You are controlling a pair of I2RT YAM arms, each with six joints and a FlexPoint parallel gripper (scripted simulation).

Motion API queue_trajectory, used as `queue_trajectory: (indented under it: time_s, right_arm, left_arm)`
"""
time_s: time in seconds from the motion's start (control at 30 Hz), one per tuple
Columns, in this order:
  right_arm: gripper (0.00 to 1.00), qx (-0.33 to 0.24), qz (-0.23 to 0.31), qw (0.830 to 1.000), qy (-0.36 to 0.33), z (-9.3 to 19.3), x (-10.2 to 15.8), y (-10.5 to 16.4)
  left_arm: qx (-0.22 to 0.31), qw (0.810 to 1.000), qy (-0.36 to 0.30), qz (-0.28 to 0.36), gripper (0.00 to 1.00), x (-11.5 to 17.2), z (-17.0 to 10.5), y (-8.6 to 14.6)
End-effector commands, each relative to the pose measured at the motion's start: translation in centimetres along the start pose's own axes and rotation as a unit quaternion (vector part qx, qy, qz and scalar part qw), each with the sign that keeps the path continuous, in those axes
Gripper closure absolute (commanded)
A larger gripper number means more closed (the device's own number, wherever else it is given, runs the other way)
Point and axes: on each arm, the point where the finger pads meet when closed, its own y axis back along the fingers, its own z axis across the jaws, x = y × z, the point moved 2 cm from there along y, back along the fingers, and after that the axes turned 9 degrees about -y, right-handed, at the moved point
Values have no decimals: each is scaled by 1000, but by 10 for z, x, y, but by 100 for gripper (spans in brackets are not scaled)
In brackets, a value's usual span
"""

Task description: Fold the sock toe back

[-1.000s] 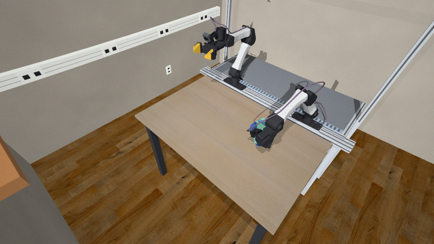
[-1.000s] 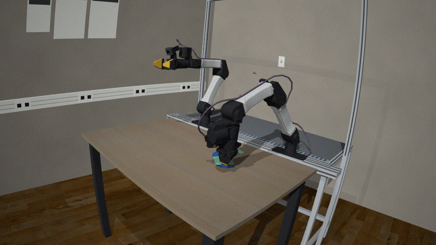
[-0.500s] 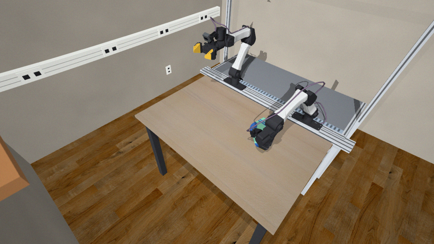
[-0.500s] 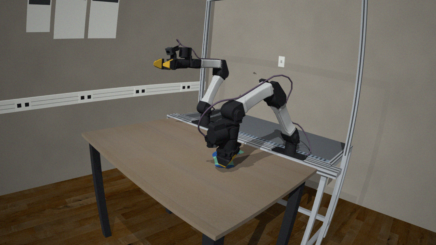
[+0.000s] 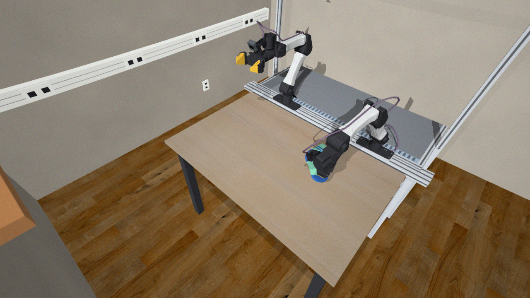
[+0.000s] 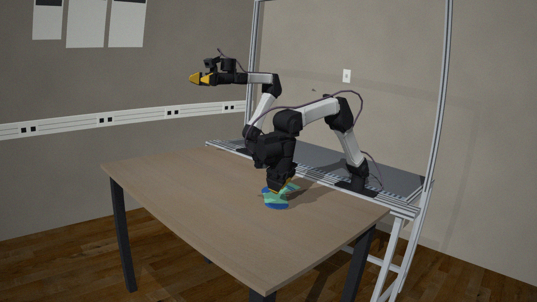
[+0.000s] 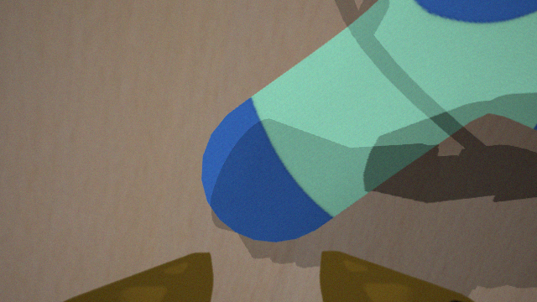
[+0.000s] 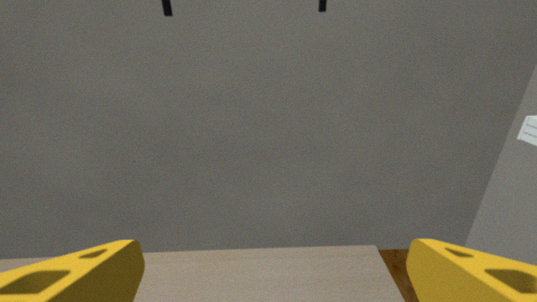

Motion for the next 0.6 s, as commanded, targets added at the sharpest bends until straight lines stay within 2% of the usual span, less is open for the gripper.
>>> queue_trajectory:
  time_s: [0.0,0.03,0.17,0.2,0.3,0.4,0.43,0.5,0.57]
  right_arm:
    - [0,-3,-9,1000,1,2,-7,2]
    - [0,-3,-9,1000,1,2,-7,2]
    - [0,-3,-9,1000,1,2,-7,2]
    - [0,-3,-9,1000,1,2,-7,2]
    - [0,-3,-9,1000,1,2,-7,2]
    - [0,-3,-9,1000,1,2,-7,2]
    - [0,-3,-9,1000,1,2,-7,2]
    - [0,-3,-9,1000,1,2,-7,2]
    - [0,-3,-9,1000,1,2,-7,2]
  left_arm:
    - [-10,1000,-2,-6,61,-3,-8,20]
    - [6,1000,1,-2,61,0,-13,12]
    - [4,1000,-1,-3,61,1,-13,13]
    - [-36,999,15,-6,61,2,-2,23]
    - [-92,994,52,-16,61,2,11,35]
    - [-165,980,102,-36,61,5,23,55]
    - [-183,975,118,-42,61,5,25,59]
    - [-183,975,118,-42,61,5,25,59]
    - [-213,967,132,-55,61,0,25,68]
